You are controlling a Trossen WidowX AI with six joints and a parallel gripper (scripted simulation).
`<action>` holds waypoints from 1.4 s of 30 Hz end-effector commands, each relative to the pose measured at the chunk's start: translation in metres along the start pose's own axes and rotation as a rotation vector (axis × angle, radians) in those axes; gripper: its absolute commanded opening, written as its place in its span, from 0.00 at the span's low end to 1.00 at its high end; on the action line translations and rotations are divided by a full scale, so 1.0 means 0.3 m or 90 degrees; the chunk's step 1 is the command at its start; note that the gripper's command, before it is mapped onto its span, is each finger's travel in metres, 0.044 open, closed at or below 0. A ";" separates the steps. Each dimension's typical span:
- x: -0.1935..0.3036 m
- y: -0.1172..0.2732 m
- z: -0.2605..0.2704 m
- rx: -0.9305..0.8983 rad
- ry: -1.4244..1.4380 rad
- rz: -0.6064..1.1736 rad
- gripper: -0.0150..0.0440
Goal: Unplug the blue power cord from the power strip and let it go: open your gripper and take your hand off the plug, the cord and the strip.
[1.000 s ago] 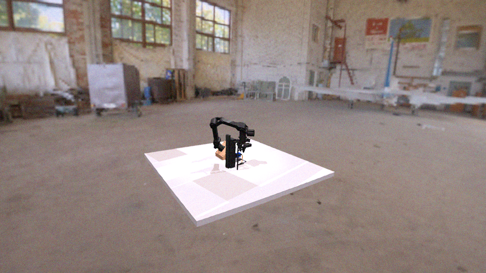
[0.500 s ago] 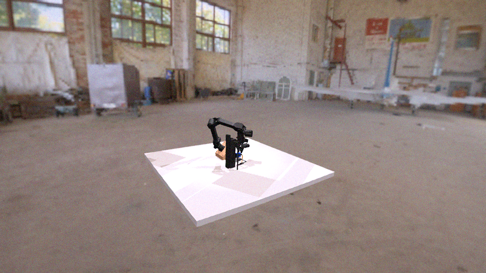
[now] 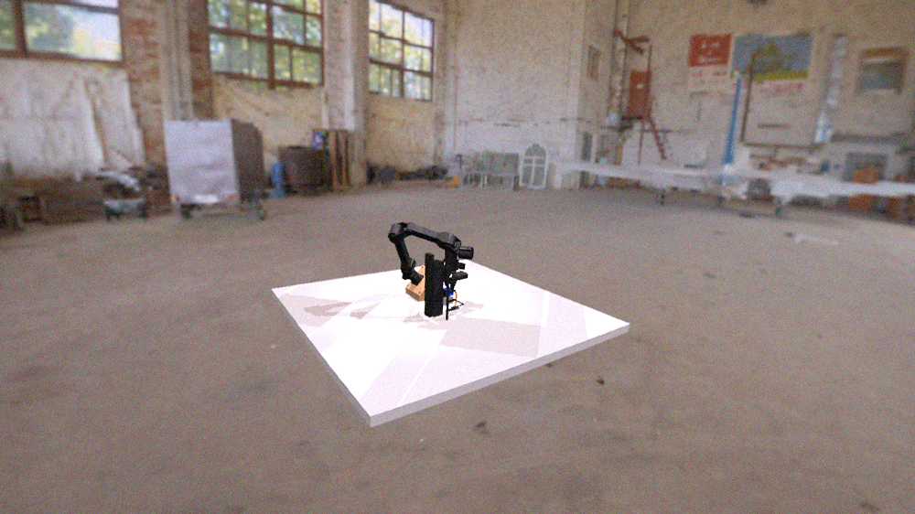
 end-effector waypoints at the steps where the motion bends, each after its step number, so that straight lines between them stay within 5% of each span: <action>1: 0.001 -0.017 0.001 0.000 0.003 0.002 0.53; 3: 0.001 -0.021 0.001 0.000 0.003 0.002 0.53; 7: 0.001 -0.014 0.001 -0.001 0.000 0.000 0.35; 15: 0.001 -0.014 0.001 -0.001 0.000 0.000 0.26; 42: -0.126 -0.003 -0.032 0.001 0.002 -0.002 0.25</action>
Point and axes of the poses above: the point midway between the two fingers, 35 mm back from their tips, its own y axis back along the fingers, its own z axis across the jaws, x = y × z, the point moved 7 cm from there along y, back along the fingers, and after that the axes turned 12 degrees about y, right-handed, at the moved point
